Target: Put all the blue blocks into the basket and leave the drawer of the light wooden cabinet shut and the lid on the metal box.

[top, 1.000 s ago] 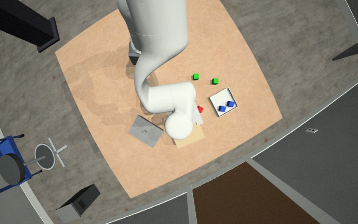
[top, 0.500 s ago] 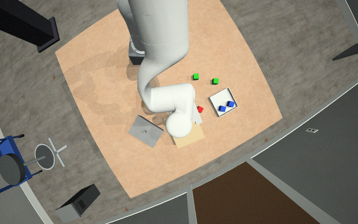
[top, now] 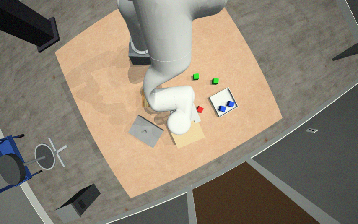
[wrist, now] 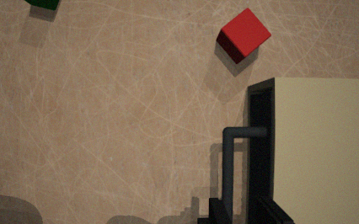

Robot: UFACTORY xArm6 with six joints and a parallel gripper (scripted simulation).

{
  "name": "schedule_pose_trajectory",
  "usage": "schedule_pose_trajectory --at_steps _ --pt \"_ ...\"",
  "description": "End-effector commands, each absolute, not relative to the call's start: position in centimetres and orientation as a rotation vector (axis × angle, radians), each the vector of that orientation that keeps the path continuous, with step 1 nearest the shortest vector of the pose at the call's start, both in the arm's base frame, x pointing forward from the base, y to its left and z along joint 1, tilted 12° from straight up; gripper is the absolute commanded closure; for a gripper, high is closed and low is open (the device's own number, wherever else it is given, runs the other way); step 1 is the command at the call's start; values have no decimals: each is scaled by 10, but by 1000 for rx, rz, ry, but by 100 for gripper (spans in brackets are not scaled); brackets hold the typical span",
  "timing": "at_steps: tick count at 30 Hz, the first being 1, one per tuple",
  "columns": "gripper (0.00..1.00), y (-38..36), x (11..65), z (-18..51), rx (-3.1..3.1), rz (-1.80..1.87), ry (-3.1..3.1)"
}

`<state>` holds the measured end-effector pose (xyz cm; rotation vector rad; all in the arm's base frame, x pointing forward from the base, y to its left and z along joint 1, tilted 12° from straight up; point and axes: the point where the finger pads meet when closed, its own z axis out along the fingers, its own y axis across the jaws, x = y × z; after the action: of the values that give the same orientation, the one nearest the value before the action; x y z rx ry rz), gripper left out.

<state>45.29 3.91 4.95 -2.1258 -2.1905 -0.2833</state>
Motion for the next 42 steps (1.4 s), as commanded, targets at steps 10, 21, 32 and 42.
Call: schedule_pose_trajectory --at_steps 10,21,32,42 --pt "76 44 457 23 -2127 -289 -2192" --pt "76 46 458 15 -2127 -289 -2192" --pt "76 46 458 15 -2127 -289 -2192" --pt "76 46 459 15 -2127 -289 -2192"
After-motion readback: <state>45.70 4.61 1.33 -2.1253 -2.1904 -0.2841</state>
